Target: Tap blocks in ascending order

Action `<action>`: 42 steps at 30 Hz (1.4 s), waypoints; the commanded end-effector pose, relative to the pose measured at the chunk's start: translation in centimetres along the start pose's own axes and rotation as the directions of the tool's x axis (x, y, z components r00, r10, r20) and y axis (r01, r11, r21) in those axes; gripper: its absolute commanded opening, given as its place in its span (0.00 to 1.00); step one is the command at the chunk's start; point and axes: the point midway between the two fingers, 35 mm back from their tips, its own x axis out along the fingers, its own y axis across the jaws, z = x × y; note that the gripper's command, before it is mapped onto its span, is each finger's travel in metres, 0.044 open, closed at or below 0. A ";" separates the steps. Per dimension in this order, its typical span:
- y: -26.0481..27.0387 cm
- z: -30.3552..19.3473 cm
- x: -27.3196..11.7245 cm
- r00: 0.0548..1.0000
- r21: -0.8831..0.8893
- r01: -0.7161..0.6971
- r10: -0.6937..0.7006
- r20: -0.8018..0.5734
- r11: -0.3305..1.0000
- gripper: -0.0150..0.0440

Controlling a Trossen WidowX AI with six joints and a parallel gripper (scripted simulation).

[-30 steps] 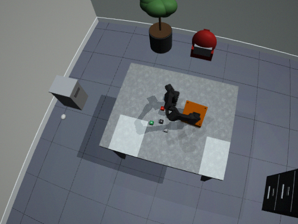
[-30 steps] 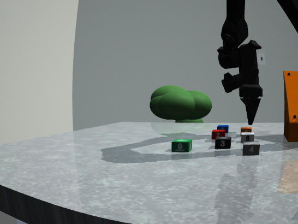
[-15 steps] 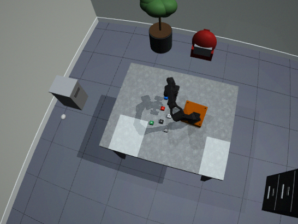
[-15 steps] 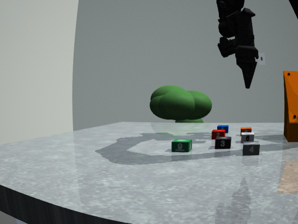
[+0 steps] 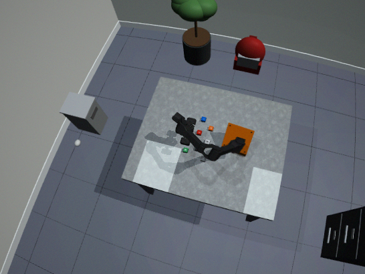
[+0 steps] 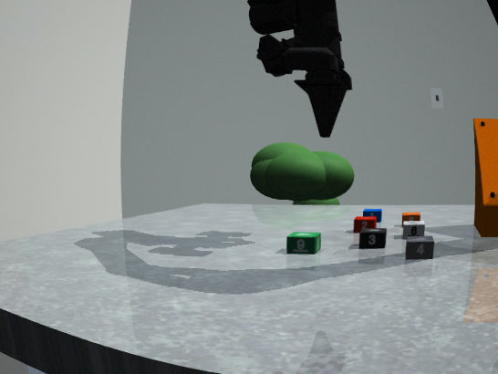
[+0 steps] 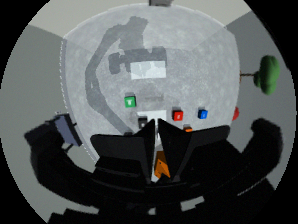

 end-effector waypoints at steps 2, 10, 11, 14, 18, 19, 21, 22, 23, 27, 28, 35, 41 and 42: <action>6.2 1.5 0.2 0.999 0.010 -0.039 0.039 -0.006 0.999 0.29; 6.2 1.7 2.7 0.999 0.011 -0.035 0.035 -0.009 0.999 0.29; 6.3 1.7 4.3 0.999 0.011 -0.035 0.035 -0.009 0.999 0.29; 6.6 1.5 8.0 0.999 0.009 -0.041 0.041 -0.005 0.999 0.29; 6.6 1.5 8.3 0.999 0.009 -0.042 0.042 -0.005 0.999 0.29; 6.6 1.5 8.3 0.999 0.009 -0.042 0.042 -0.005 0.999 0.29; 6.6 1.5 8.5 0.999 0.009 -0.042 0.042 -0.005 0.999 0.29; 6.6 1.5 8.6 0.999 0.009 -0.042 0.042 -0.005 0.999 0.29; 6.6 1.5 8.8 0.999 0.009 -0.042 0.042 -0.005 0.999 0.29; 6.7 1.5 9.4 0.999 0.009 -0.042 0.042 -0.005 0.999 0.29; 6.7 1.5 9.6 0.999 0.009 -0.042 0.042 -0.005 0.999 0.29; 6.7 1.5 10.7 0.999 0.009 -0.043 0.043 -0.005 0.999 0.29; 6.8 1.5 11.2 0.999 0.009 -0.043 0.044 -0.005 0.999 0.29; 6.8 1.5 11.2 0.999 0.009 -0.043 0.044 -0.005 0.999 0.29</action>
